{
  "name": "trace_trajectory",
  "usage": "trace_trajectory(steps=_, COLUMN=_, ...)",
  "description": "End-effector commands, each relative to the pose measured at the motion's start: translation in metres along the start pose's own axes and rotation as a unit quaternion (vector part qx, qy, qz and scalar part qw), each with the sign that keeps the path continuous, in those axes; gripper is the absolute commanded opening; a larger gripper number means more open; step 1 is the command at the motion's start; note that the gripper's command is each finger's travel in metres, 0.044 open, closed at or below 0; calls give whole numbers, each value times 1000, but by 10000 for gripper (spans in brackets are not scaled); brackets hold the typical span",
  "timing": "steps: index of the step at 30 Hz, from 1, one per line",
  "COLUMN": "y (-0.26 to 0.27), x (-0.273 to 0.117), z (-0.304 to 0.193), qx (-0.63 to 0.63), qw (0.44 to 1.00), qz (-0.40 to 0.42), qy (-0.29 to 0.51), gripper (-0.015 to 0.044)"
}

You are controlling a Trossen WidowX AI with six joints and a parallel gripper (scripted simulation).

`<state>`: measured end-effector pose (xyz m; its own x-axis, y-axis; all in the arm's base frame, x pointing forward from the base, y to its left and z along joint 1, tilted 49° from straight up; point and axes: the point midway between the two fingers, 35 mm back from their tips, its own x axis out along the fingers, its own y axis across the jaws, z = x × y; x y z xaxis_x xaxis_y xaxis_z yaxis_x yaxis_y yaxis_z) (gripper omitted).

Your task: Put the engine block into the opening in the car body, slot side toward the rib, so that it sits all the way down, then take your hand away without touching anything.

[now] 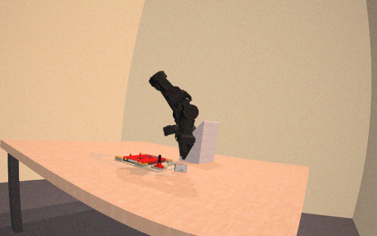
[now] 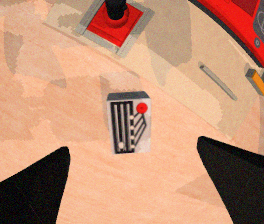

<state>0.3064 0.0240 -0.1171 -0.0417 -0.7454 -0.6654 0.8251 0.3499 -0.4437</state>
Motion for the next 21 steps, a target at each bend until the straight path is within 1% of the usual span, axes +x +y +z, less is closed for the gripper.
trace_trajectory(steps=1, y=-1, x=13, z=0, qx=-3, qw=1000, qz=2, qy=-5, gripper=440)
trace_trajectory(steps=21, y=0, x=40, z=1, qx=-3, qw=1000, qz=1, qy=-5, gripper=440)
